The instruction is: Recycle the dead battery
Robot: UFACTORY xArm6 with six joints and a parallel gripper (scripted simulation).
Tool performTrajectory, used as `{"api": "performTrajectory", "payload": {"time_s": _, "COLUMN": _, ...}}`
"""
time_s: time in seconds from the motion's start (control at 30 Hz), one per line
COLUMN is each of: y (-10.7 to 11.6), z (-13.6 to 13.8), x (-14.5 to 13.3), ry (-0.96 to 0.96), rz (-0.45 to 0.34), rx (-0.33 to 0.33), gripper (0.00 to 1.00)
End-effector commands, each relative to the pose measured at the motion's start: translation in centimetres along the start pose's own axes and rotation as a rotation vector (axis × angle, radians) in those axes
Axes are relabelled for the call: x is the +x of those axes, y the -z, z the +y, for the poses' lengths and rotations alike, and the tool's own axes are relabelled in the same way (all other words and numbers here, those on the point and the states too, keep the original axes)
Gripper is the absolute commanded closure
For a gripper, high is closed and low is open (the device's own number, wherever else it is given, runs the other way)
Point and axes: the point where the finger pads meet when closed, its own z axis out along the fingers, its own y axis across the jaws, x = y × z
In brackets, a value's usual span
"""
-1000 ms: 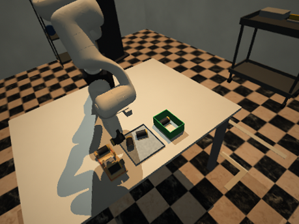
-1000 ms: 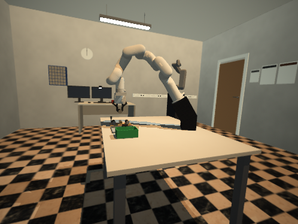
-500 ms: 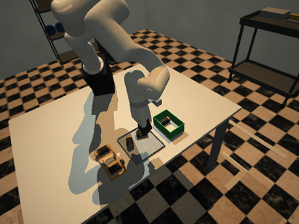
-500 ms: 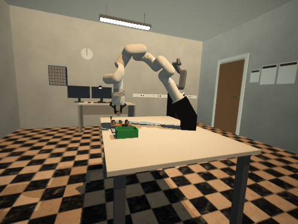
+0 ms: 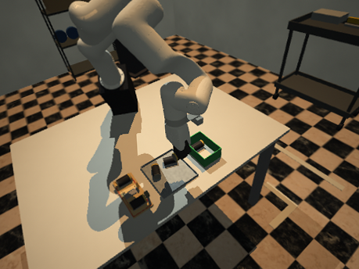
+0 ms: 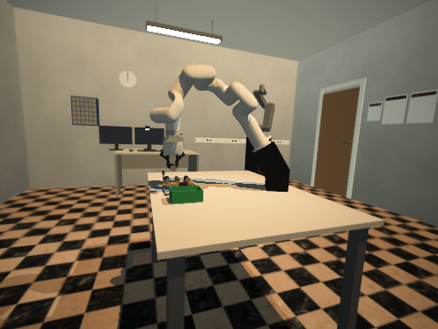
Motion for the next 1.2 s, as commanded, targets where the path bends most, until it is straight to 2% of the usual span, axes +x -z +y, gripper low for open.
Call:
{"api": "performTrajectory", "payload": {"time_s": 0.0, "y": 0.1, "z": 0.1, "x": 0.1, "ry": 0.000, "rz": 0.001, "rx": -0.003, "gripper": 0.72}}
{"api": "performTrajectory", "payload": {"time_s": 0.5, "y": 0.1, "z": 0.1, "x": 0.1, "ry": 0.000, "rz": 0.001, "rx": -0.003, "gripper": 0.72}}
{"api": "performTrajectory", "payload": {"time_s": 0.57, "y": -1.2, "z": 0.1, "x": 0.1, "ry": 0.000, "rz": 0.001, "rx": -0.003, "gripper": 0.72}}
{"api": "performTrajectory", "payload": {"time_s": 0.67, "y": -5.3, "z": 0.1, "x": 0.1, "ry": 0.000, "rz": 0.001, "rx": -0.003, "gripper": 0.72}}
{"api": "performTrajectory", "payload": {"time_s": 0.73, "y": -7.2, "z": 0.1, "x": 0.1, "ry": 0.000, "rz": 0.001, "rx": -0.003, "gripper": 0.72}}
{"api": "performTrajectory", "payload": {"time_s": 1.17, "y": -7.6, "z": 0.1, "x": 0.1, "ry": 0.000, "rz": 0.001, "rx": -0.003, "gripper": 0.72}}
